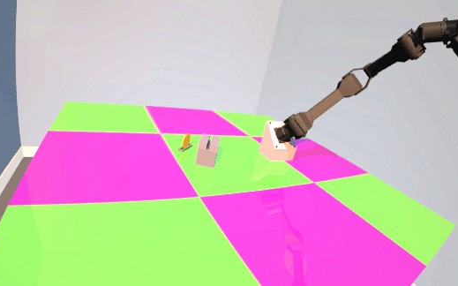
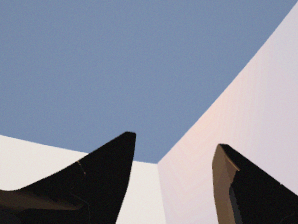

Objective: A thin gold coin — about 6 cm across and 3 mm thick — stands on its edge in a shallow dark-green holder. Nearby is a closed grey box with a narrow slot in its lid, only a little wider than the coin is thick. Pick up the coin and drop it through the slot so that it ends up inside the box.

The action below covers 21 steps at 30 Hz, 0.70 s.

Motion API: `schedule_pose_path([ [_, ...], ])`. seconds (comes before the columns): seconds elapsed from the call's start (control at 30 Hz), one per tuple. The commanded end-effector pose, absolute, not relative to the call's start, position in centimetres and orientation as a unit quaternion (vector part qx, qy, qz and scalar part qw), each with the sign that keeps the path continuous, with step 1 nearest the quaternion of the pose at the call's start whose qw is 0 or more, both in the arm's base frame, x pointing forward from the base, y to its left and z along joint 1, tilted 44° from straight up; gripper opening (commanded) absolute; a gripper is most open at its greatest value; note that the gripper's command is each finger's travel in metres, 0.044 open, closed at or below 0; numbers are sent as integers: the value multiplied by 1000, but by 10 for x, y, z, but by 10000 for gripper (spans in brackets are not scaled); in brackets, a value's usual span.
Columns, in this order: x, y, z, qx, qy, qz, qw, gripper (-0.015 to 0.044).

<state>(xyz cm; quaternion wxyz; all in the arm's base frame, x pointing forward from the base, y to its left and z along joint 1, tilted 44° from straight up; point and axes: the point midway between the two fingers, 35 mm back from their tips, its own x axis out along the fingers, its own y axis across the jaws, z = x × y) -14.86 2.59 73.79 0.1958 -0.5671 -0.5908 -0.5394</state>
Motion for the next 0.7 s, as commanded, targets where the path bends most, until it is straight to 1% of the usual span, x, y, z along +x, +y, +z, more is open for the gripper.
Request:
schedule_pose_path([
  [0.0,-79,56,746,-623,-586,-463,232,161],
  [0.3,51,93,735,-720,-538,-339,278,161],
  [0.4,80,96,728,-736,-524,-314,291,161],
  [0.67,200,96,688,-789,-456,-190,365,161],
])
